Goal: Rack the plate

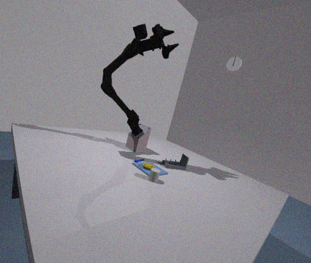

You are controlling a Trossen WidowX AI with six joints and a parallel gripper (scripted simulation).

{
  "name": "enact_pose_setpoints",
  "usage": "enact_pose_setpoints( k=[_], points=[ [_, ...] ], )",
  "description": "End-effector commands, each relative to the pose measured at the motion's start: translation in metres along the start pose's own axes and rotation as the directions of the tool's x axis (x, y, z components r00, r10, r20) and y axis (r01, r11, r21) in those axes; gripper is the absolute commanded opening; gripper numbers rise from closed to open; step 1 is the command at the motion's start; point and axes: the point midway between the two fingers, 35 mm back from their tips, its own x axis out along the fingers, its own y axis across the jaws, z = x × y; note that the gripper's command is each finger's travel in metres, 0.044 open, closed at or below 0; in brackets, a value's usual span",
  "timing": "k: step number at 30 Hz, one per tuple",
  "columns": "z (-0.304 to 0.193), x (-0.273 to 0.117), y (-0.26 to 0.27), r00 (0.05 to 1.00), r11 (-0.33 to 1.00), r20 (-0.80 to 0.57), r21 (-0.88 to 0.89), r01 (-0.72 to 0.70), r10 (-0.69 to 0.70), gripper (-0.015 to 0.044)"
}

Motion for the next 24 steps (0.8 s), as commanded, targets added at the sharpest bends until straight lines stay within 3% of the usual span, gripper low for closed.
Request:
enact_pose_setpoints(
  k=[1,12,24],
  points=[
    [0.002,0.018,-0.05,0.988,0.986,0.011,-0.063,0.153,-0.152,0.04],
    [0.009,0.032,-0.154,0.906,0.897,0.009,-0.136,0.421,-0.423,0.04],
    [0.02,0.012,-0.284,0.675,0.66,0.012,-0.195,0.725,-0.738,0.04]
  ],
)
